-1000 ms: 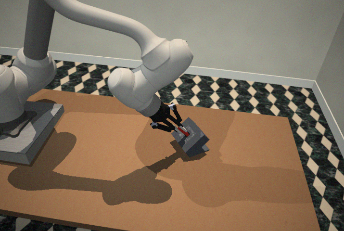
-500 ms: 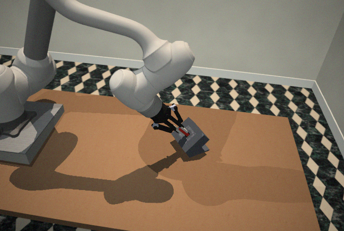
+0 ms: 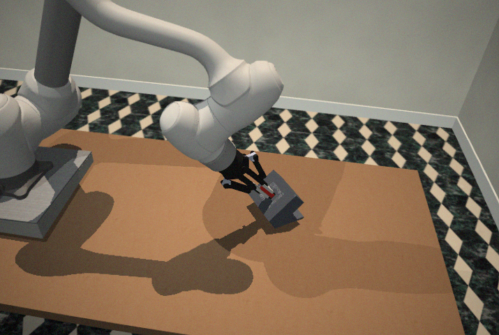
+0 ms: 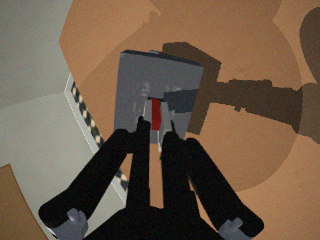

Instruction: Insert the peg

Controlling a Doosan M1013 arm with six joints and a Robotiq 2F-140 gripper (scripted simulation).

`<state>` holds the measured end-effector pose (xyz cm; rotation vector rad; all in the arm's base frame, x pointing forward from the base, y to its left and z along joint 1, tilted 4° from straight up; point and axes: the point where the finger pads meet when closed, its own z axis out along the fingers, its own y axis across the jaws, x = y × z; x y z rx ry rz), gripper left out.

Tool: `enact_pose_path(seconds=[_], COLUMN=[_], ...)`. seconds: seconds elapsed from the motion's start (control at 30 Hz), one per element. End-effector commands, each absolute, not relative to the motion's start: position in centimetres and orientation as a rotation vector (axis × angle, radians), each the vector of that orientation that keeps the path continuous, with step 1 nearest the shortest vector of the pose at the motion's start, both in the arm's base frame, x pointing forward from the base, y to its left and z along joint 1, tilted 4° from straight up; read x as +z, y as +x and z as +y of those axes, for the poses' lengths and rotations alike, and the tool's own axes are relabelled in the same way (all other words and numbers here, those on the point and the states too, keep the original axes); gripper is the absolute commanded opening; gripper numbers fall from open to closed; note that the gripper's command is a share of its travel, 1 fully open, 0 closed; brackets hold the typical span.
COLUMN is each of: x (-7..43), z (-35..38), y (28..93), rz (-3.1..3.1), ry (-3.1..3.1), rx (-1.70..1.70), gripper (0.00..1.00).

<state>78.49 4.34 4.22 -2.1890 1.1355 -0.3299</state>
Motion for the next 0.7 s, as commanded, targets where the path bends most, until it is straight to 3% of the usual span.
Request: enact_pose_path(seconds=[0.0, 0.27, 0.67], x=[4.23, 4.23, 4.23], z=[4.34, 4.34, 4.34], y=[78.5, 78.5, 78.5], rz=[1.135, 1.135, 1.135], ry=[-2.189, -2.189, -2.189], rx=[-0.33, -0.33, -0.33], gripper=[0.0, 0.09, 0.3])
